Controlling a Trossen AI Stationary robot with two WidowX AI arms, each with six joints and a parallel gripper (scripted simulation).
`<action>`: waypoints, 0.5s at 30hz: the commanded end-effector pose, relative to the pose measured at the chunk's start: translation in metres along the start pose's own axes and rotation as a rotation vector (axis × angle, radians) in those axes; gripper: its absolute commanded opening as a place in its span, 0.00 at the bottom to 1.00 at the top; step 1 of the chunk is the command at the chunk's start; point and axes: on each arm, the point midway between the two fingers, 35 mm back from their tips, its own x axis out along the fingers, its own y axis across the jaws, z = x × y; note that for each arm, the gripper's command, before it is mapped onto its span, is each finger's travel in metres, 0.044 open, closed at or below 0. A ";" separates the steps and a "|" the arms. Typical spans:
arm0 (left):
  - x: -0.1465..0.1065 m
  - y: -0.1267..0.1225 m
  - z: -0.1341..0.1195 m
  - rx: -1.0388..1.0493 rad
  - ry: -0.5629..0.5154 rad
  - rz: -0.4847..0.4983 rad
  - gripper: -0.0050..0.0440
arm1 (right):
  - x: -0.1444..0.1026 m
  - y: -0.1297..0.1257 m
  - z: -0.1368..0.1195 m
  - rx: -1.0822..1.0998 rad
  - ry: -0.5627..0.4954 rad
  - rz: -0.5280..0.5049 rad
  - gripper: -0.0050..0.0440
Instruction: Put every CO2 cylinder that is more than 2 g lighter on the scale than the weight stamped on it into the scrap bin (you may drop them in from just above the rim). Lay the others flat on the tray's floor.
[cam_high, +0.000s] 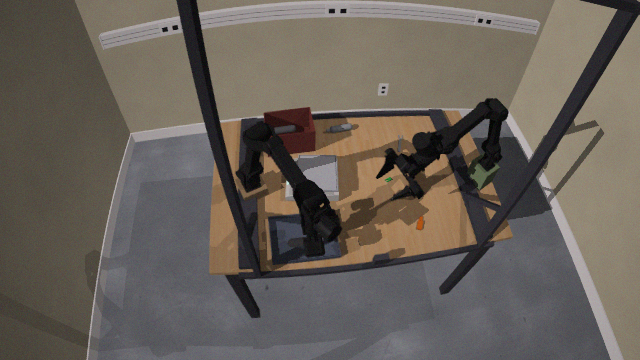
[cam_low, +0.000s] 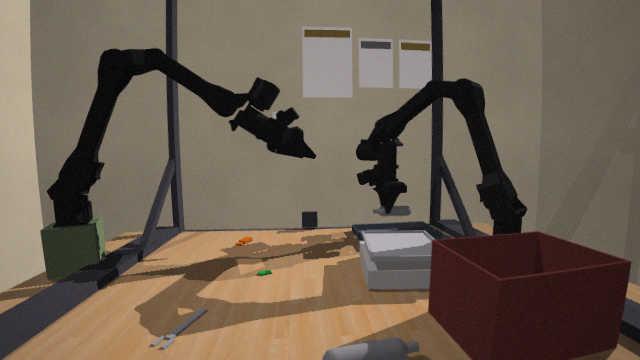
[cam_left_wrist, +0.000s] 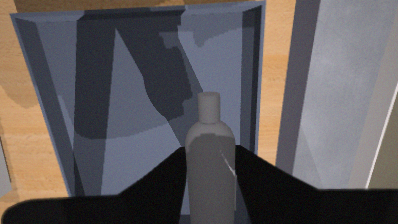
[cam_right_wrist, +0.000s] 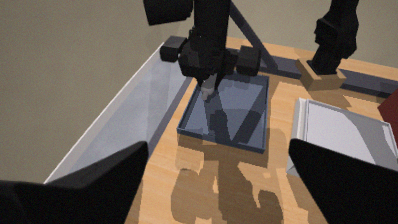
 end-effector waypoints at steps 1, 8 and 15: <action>-0.005 -0.011 0.001 -0.012 -0.021 -0.018 0.00 | -0.008 0.001 0.015 0.000 -0.036 0.000 1.00; 0.002 -0.017 0.000 -0.012 -0.018 -0.021 0.00 | -0.008 0.001 0.015 0.000 -0.036 0.000 1.00; 0.013 -0.025 0.000 -0.012 -0.018 -0.022 0.00 | -0.008 0.001 0.015 0.000 -0.036 0.000 1.00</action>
